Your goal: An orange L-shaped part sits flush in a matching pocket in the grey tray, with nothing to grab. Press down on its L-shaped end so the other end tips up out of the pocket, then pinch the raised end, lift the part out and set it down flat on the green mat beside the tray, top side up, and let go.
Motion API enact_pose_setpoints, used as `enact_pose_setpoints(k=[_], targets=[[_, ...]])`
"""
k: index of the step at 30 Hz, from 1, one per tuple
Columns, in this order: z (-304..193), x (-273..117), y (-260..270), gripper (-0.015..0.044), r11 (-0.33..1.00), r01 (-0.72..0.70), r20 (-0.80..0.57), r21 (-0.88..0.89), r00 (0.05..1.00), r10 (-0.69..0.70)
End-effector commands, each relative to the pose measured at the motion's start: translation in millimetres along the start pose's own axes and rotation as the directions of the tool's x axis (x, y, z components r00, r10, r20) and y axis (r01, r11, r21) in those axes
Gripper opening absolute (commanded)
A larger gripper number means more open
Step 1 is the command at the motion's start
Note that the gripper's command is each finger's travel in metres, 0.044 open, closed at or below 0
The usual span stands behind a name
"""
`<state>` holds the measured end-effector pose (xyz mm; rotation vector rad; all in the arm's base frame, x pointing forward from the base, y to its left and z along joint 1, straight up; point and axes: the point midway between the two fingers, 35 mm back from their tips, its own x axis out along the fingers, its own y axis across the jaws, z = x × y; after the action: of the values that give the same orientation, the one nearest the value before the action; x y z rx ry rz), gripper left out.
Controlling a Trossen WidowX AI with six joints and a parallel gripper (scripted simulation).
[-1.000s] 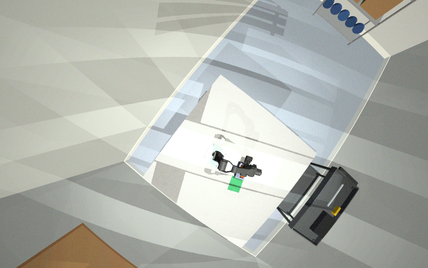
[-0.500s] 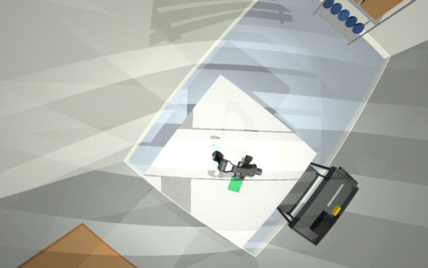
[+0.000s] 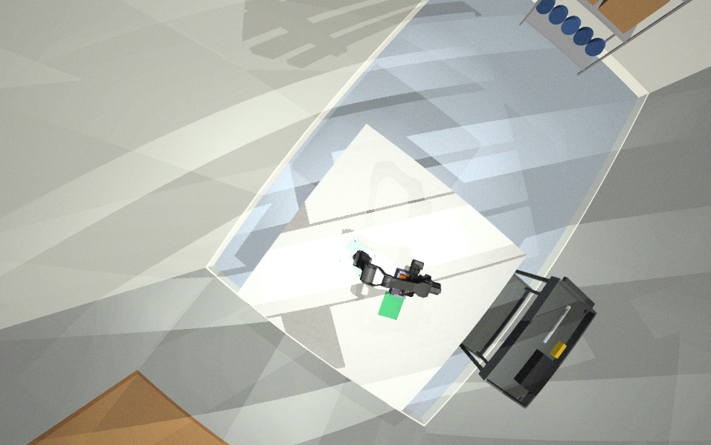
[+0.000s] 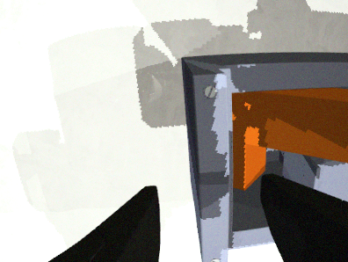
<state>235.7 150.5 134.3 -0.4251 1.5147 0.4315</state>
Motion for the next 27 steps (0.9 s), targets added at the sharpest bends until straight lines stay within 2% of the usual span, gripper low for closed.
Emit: enact_pose_setpoints(k=[1,27], targets=[[-3.0,-43.1,-6.0,0.0180,1.000,0.004,0.018,0.000,1.000,-0.004],[-3.8,-41.4,-5.2,0.0180,1.000,0.000,0.013,0.003,1.000,0.000]])
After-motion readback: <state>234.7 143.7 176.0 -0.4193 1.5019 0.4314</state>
